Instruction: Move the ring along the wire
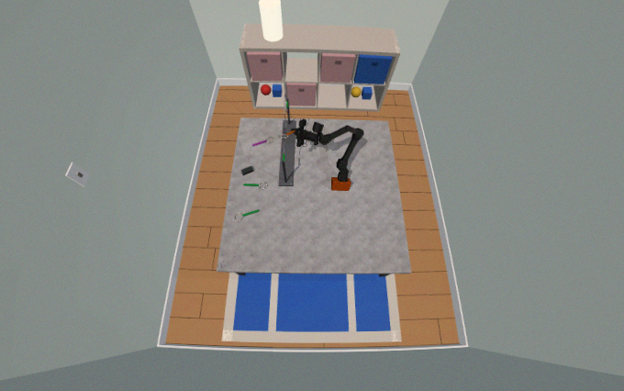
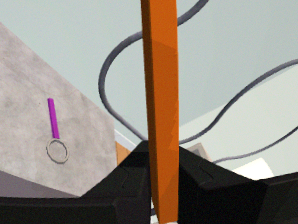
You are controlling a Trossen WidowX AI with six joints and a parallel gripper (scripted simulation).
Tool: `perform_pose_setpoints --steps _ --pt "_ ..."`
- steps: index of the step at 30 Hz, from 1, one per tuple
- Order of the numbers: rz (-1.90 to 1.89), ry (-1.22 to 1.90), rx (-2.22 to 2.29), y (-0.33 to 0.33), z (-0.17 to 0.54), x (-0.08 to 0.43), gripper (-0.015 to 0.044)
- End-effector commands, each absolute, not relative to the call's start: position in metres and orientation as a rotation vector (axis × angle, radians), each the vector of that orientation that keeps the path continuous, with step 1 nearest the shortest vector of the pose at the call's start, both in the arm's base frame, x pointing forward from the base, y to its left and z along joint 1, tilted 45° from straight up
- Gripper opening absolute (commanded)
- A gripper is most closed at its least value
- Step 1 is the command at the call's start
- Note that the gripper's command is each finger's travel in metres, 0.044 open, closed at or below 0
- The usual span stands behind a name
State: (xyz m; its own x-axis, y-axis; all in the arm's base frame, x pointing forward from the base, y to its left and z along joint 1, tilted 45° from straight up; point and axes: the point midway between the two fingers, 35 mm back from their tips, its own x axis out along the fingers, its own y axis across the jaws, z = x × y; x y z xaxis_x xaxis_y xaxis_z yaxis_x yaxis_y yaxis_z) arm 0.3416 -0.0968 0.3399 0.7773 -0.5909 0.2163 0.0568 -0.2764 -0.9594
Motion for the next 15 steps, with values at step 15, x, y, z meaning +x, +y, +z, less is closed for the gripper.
perform_pose_setpoints --steps 15 --pt "-0.721 0.339 -2.194 -0.084 0.369 0.344 -0.0150"
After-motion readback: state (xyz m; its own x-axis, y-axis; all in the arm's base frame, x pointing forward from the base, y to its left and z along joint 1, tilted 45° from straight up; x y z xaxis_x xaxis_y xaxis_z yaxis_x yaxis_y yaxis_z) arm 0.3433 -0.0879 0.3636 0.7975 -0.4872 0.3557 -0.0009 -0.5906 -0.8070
